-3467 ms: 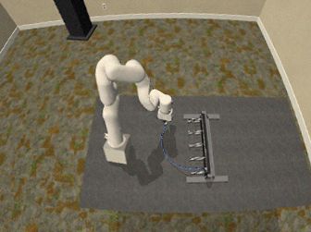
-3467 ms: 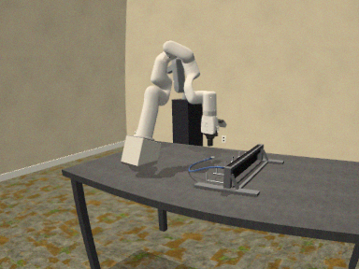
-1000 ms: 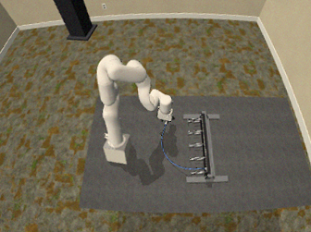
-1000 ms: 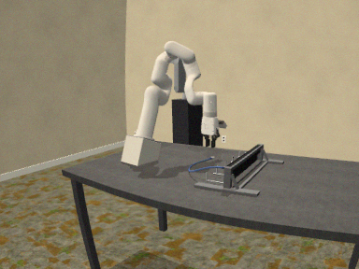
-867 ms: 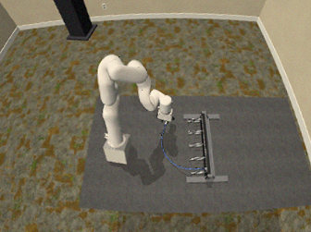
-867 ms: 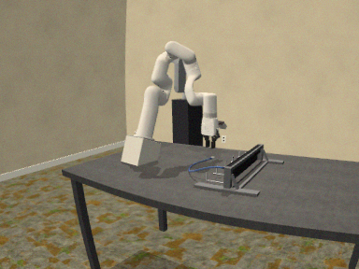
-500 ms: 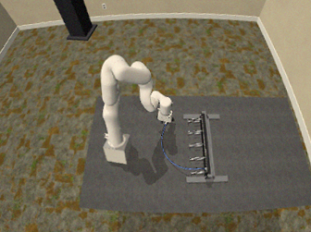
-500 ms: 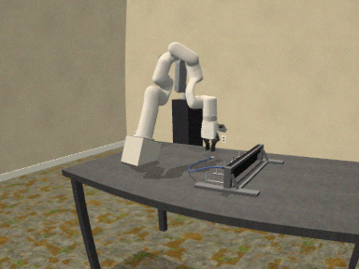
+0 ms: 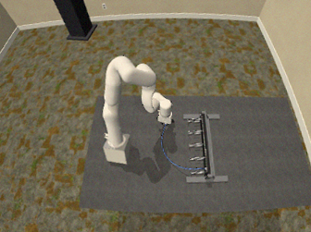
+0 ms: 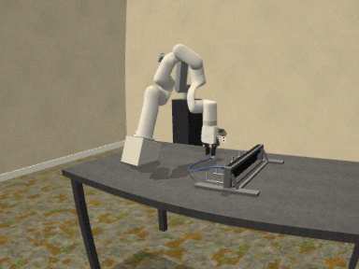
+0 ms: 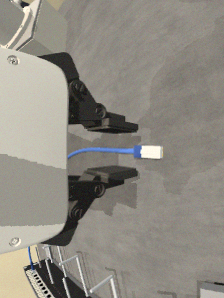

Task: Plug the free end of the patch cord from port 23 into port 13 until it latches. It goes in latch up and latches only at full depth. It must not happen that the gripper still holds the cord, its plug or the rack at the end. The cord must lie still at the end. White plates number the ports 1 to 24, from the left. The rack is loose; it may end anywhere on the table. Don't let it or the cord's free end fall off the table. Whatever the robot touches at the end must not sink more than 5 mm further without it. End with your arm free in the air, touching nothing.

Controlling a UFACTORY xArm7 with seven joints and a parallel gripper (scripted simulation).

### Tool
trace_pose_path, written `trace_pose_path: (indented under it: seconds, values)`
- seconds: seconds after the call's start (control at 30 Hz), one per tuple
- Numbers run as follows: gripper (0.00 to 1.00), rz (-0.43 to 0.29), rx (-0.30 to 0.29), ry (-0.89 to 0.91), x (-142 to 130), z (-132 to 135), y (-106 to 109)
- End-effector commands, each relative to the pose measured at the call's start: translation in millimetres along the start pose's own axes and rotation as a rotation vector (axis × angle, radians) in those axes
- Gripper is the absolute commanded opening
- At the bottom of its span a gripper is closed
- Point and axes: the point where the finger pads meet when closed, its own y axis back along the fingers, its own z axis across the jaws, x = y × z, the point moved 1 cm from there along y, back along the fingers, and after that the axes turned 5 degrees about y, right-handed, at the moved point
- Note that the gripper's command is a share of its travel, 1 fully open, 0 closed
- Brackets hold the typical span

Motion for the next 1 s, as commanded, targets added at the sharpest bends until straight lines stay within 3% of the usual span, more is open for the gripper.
trace_pose_path:
  seconds: [0.0,0.97]
  values:
    - [0.38,0.003,-0.004,0.000,0.5,1.6,-3.4]
    - [0.38,0.002,-0.004,0.000,0.5,1.6,-12.5]
